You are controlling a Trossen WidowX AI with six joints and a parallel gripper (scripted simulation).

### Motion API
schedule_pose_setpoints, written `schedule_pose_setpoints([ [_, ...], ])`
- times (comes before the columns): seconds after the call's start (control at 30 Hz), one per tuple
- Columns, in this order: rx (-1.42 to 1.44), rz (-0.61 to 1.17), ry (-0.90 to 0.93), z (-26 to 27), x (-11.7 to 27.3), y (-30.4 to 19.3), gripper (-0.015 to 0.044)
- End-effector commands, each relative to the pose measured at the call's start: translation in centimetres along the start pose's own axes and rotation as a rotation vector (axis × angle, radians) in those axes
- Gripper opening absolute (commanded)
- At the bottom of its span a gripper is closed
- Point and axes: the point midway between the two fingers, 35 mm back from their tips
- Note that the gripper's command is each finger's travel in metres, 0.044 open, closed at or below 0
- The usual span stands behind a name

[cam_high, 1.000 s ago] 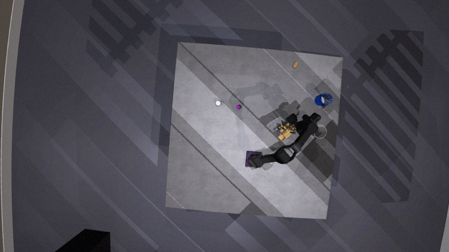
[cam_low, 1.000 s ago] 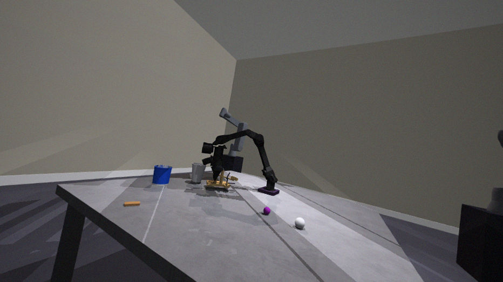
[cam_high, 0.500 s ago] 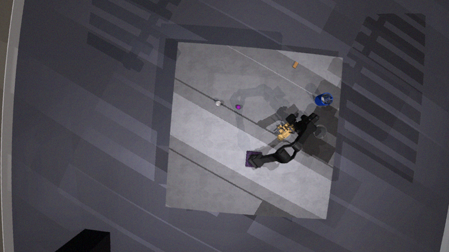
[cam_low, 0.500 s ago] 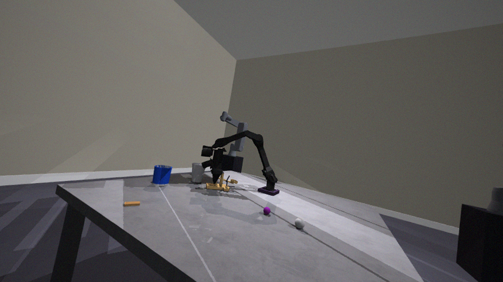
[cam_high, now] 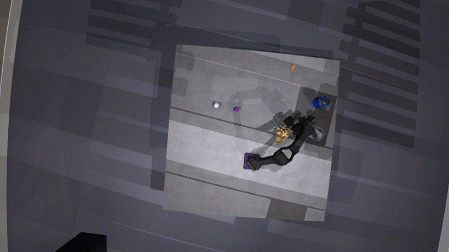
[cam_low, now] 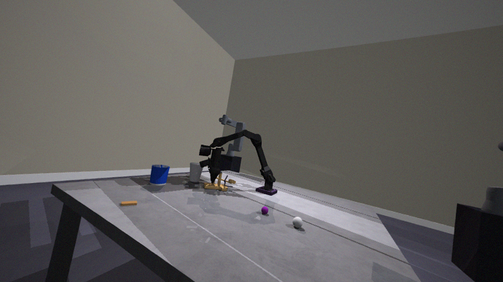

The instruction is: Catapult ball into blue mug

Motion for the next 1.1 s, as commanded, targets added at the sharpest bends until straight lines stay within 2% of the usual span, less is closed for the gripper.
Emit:
schedule_pose_setpoints([
  [0.0, 0.000, 0.000, 0.000, 0.0, 0.3, 0.0, 0.0394],
  [0.07, 0.000, -0.001, 0.000, 0.1, 2.2, 0.3, 0.0440],
  [0.23, 0.000, 0.000, 0.000, 0.0, 9.1, 0.0, 0.0440],
  [0.3, 0.000, 0.000, 0.000, 0.0, 10.0, -0.1, 0.0440],
  [0.37, 0.000, 0.000, 0.000, 0.0, 10.0, -0.1, 0.0440],
  [0.4, 0.001, -0.007, 0.001, 0.0, 8.4, 0.3, 0.0440],
  [0.7, 0.000, -0.013, 0.005, -0.1, 9.3, -0.2, 0.0440],
  [0.87, 0.000, -0.013, 0.005, 0.0, 5.0, -0.1, 0.0440],
  [1.07, 0.000, -0.013, 0.005, 0.0, 4.7, -0.1, 0.0440],
])
Point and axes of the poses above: the point midway between the two fingers, 35 mm back from their tips, its own x axis back along the fingers, its own z axis across the jaws, y = z × x, and after that the axes turned 13 degrees about -x, right-handed
